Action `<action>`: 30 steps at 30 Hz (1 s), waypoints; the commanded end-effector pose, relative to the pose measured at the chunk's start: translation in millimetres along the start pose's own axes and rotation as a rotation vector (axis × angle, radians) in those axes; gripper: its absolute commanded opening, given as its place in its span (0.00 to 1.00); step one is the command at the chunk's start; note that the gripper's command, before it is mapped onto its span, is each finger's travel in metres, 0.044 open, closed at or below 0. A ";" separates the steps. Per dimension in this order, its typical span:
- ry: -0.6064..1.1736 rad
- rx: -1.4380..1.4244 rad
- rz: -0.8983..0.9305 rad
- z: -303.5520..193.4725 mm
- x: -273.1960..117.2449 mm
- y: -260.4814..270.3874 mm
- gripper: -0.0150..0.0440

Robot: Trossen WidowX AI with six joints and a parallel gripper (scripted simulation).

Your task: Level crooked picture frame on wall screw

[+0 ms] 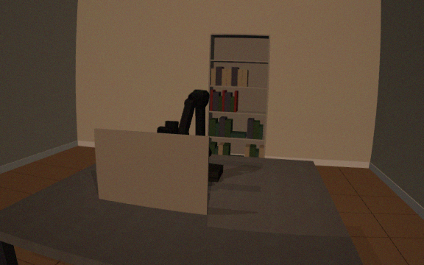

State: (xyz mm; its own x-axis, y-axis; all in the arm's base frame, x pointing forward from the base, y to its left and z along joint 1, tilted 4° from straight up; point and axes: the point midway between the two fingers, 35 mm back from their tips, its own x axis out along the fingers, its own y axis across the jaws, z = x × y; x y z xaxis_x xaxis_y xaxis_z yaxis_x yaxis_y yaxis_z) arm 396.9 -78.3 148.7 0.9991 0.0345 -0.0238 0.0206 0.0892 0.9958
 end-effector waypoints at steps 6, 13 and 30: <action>0.002 -0.001 0.004 -0.3 0.0 -0.6 0.25; 0.001 -0.001 0.002 -0.2 0.0 -0.6 0.25; 0.003 0.086 0.001 -0.3 0.1 -1.1 0.25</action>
State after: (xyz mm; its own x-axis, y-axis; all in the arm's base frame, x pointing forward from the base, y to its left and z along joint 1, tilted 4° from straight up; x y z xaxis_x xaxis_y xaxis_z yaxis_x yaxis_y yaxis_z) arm 396.9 -78.0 147.2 0.9991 0.0368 -0.0230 0.0217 0.0338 0.9992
